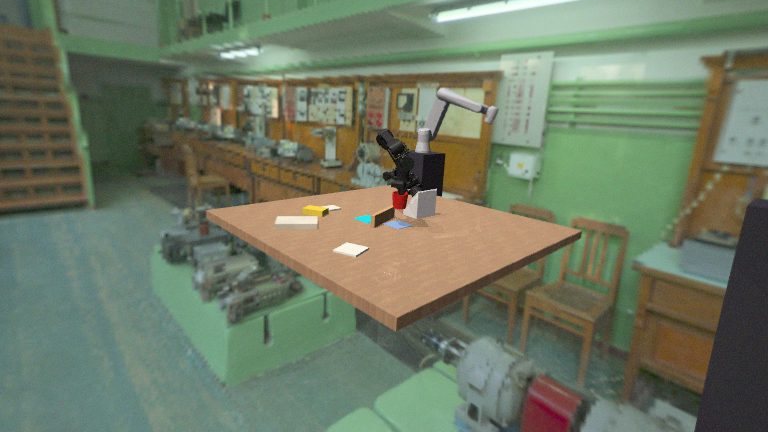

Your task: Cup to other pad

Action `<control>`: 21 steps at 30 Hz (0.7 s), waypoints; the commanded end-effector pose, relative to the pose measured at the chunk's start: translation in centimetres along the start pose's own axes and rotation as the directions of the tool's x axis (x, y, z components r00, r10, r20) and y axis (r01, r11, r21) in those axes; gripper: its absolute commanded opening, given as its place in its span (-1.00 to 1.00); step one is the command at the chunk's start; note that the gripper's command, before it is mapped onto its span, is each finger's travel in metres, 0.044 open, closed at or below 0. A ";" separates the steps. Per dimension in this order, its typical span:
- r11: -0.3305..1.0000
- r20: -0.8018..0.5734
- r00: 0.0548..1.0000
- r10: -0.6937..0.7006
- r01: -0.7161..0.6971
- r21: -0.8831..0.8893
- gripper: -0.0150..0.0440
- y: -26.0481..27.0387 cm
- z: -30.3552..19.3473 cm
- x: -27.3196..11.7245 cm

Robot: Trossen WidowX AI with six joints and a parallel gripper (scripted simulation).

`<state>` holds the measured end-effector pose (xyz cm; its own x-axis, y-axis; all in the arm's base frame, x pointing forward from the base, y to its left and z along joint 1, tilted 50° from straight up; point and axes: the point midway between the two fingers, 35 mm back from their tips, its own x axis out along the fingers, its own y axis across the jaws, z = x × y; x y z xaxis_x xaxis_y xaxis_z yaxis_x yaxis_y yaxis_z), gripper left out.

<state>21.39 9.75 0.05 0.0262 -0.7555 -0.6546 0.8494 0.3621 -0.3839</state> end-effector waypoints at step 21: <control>1.000 -0.002 1.000 -0.001 0.001 0.002 -0.49 -0.4 2.1 -0.1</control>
<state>21.82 9.05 0.86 0.0219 -0.7540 -0.6565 0.8512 0.3584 -0.3834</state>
